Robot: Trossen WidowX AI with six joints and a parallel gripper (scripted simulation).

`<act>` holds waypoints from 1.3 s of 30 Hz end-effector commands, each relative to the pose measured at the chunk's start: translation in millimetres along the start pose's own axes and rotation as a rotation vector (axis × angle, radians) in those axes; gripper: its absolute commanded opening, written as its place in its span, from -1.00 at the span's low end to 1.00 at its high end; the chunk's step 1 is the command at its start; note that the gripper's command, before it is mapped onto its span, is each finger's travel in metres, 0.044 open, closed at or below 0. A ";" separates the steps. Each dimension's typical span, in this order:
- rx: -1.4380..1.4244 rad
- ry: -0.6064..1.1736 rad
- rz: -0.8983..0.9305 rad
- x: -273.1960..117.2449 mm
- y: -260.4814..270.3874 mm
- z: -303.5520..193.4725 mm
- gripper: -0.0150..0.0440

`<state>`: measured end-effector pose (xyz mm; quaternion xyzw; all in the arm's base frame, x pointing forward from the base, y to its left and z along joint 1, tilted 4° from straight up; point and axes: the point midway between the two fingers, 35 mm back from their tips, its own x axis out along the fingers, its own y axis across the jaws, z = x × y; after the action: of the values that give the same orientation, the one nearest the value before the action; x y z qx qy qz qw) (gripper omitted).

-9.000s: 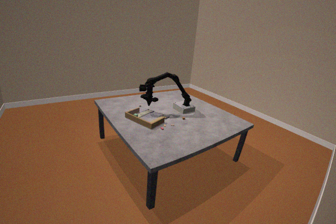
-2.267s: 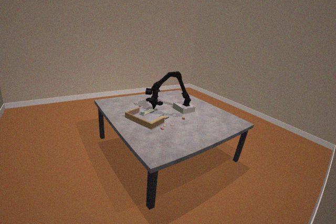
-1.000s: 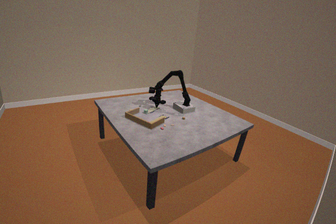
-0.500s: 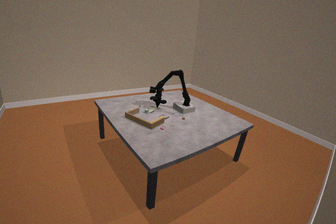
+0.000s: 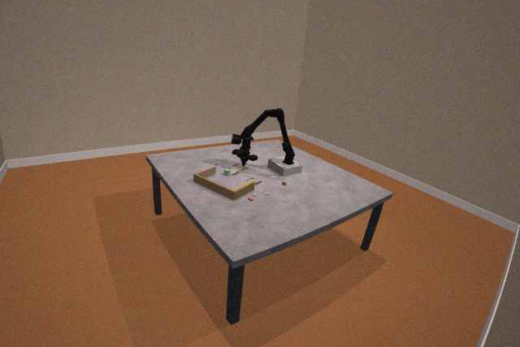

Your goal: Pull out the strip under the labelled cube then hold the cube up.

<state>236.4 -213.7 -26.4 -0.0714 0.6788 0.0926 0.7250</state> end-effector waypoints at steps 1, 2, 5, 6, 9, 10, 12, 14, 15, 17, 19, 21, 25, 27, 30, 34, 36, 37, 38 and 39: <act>0.002 0.025 0.012 4.6 3.8 -7.1 -0.49; 0.002 0.025 0.012 4.6 3.8 -7.1 -0.49; 0.002 0.025 0.012 4.6 3.8 -7.1 -0.49; 0.002 0.025 0.012 4.6 3.8 -7.1 -0.49; 0.002 0.025 0.012 4.6 3.8 -7.1 -0.49; 0.002 0.025 0.012 4.6 3.8 -7.1 -0.49; 0.000 0.001 0.001 -2.3 -0.2 0.1 -0.49; 0.002 0.013 0.006 -21.4 -1.3 1.3 -0.49; 0.002 0.020 0.009 -33.8 -1.4 1.8 -0.49; 0.002 0.024 0.011 -43.9 -1.2 2.1 -0.49; 0.002 0.024 0.011 -43.9 -1.2 2.1 -0.49; -0.010 0.024 0.011 -43.7 -1.2 4.7 -0.40; -0.087 0.021 0.012 -46.4 -2.0 27.6 -0.05; -0.090 0.020 0.012 -47.5 -1.9 35.9 0.13; -0.090 0.019 0.012 -48.7 -0.8 49.5 0.40; -0.090 0.017 0.012 -50.9 -0.1 67.2 0.75; -0.090 0.016 0.012 -52.1 0.2 76.0 0.93; -0.090 0.016 0.012 -52.7 0.2 80.6 1.00; -0.090 0.015 0.012 -53.2 0.4 84.8 1.00; -0.090 0.015 0.012 -53.8 0.5 89.3 1.00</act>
<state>309.9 -197.6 32.1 -0.1030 0.6800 0.1267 0.7147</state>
